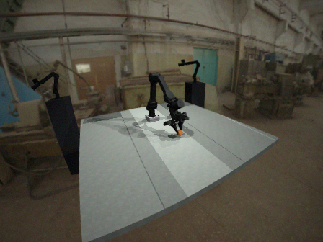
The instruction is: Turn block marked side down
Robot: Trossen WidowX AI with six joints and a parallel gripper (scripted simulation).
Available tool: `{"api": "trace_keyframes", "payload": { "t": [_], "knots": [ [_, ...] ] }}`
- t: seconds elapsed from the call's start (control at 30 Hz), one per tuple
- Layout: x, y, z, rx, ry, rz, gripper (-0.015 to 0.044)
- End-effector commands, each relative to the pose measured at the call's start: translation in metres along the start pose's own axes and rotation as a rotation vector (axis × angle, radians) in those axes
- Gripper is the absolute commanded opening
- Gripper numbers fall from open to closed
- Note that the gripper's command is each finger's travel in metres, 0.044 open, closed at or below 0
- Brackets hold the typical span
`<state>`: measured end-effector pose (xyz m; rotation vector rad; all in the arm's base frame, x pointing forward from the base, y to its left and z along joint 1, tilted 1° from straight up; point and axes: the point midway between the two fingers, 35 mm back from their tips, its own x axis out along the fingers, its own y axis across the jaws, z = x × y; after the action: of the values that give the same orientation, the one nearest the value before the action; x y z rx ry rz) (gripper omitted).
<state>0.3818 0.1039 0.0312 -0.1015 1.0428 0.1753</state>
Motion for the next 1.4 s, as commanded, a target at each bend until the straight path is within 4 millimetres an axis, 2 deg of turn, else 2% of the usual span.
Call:
{"api": "trace_keyframes", "payload": {
  "t": [0.0, 0.3, 0.57, 1.1, 1.37],
  "knots": [
    [-0.001, -0.001, -0.001, -0.002, -0.027, -0.005, 0.0000],
    [0.019, 0.000, -0.002, -0.005, -0.155, -0.005, 0.0000],
    [0.027, 0.002, 0.000, -0.034, -0.291, 0.005, 0.0000],
    [0.025, -0.001, -0.016, -0.010, -0.523, -0.004, 0.0000],
    [0.023, -0.001, -0.018, -0.004, -0.562, -0.005, 0.0000]
  ]
}}
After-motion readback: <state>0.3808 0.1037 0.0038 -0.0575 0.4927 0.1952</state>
